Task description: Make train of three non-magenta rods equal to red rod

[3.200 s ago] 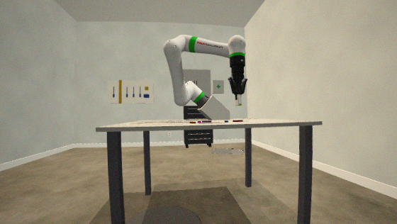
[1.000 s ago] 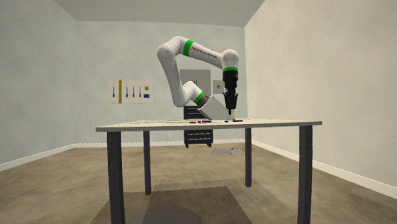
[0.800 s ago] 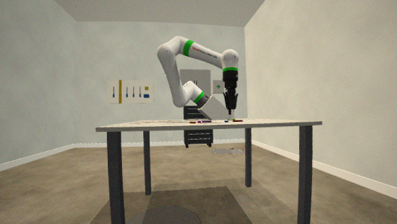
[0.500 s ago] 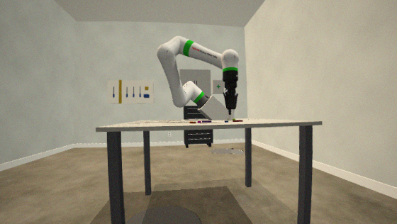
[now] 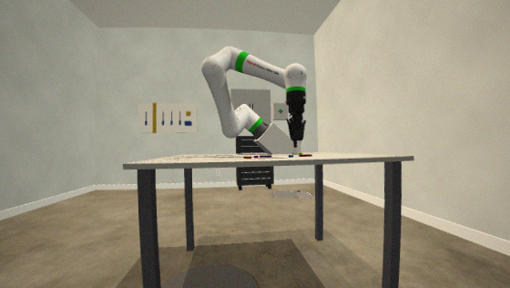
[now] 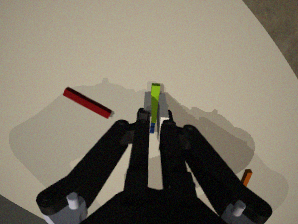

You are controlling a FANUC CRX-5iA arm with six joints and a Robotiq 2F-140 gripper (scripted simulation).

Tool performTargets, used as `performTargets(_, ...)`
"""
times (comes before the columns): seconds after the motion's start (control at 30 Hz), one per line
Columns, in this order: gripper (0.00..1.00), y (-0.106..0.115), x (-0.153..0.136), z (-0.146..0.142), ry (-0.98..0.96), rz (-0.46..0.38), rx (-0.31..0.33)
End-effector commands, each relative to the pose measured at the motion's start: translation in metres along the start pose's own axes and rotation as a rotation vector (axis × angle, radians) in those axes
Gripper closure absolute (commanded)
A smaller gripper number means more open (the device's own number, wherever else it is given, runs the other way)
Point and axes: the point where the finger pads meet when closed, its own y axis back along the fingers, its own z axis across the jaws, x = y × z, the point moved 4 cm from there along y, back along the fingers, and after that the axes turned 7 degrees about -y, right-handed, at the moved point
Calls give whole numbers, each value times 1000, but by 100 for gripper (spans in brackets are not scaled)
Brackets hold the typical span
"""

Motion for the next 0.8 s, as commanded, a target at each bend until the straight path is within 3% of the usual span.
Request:
performTargets(0.0,97,0,0,0,0,0,0)
performTargets(0.77,97,-11,0,0,0,0,0)
